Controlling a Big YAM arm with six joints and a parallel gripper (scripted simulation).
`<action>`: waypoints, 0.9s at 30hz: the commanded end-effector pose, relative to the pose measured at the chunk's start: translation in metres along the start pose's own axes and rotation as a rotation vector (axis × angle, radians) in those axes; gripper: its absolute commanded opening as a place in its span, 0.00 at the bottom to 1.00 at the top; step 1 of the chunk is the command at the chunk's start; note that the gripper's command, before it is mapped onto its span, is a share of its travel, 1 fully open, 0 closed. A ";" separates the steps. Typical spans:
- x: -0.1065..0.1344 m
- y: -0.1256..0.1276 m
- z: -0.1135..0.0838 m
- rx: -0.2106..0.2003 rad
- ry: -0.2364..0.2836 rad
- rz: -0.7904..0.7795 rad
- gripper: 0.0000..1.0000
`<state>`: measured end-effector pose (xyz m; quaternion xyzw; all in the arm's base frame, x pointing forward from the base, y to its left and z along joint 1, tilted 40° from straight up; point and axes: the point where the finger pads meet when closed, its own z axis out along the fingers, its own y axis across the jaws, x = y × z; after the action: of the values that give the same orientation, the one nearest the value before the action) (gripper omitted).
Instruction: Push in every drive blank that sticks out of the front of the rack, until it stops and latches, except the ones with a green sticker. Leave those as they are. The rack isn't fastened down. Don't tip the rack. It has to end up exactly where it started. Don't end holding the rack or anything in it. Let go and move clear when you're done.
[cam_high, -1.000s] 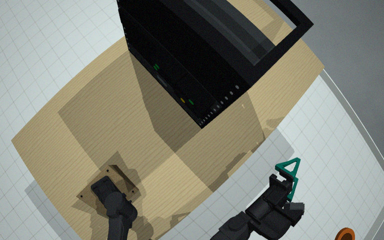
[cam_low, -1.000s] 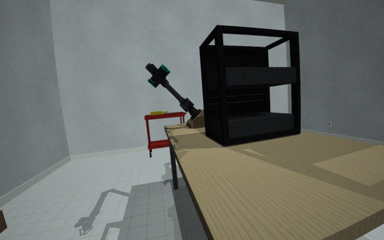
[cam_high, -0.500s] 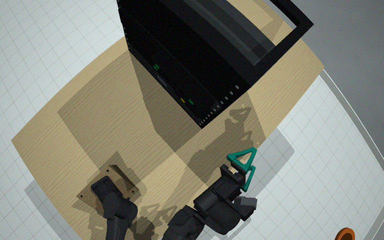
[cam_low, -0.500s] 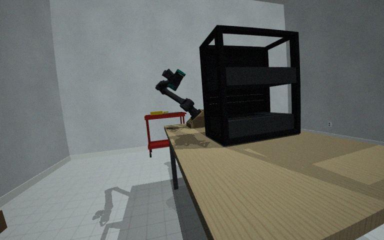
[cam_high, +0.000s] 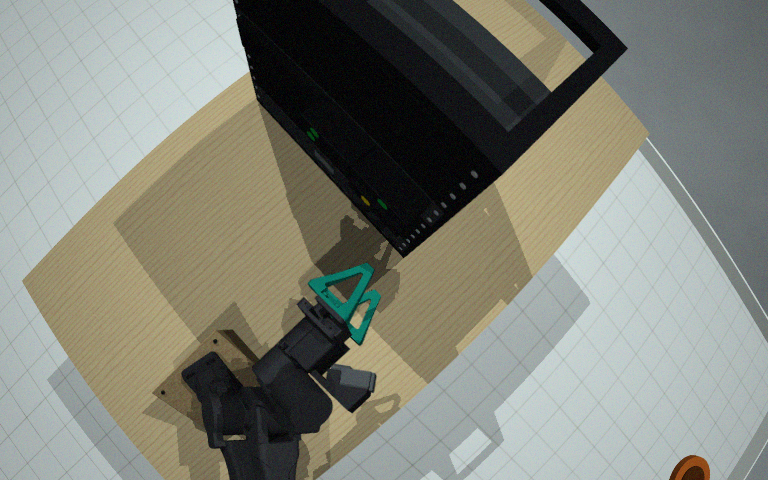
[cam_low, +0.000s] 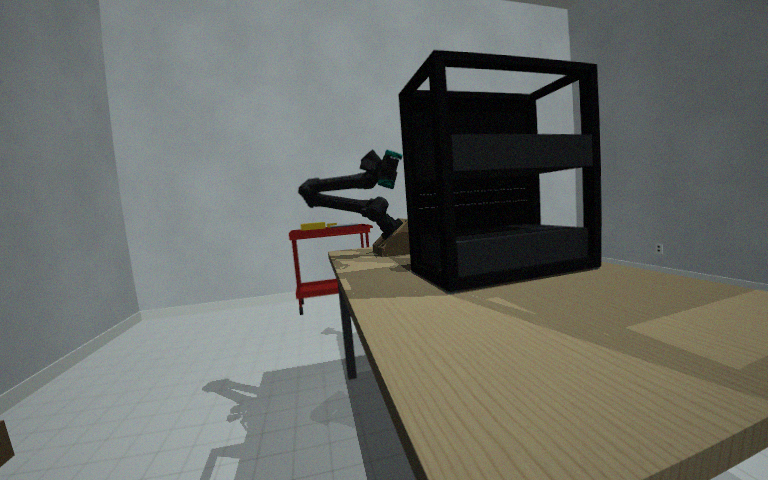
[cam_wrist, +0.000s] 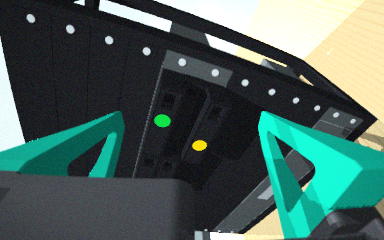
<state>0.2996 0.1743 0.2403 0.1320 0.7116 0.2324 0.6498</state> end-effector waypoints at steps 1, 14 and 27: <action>0.009 0.009 -0.005 -0.006 -0.043 0.113 1.00; 0.095 0.032 -0.053 -0.049 -0.035 0.300 1.00; 0.125 0.047 -0.066 -0.066 -0.037 0.356 1.00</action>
<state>0.2144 0.2459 0.1489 0.2202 0.6770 0.3324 0.6186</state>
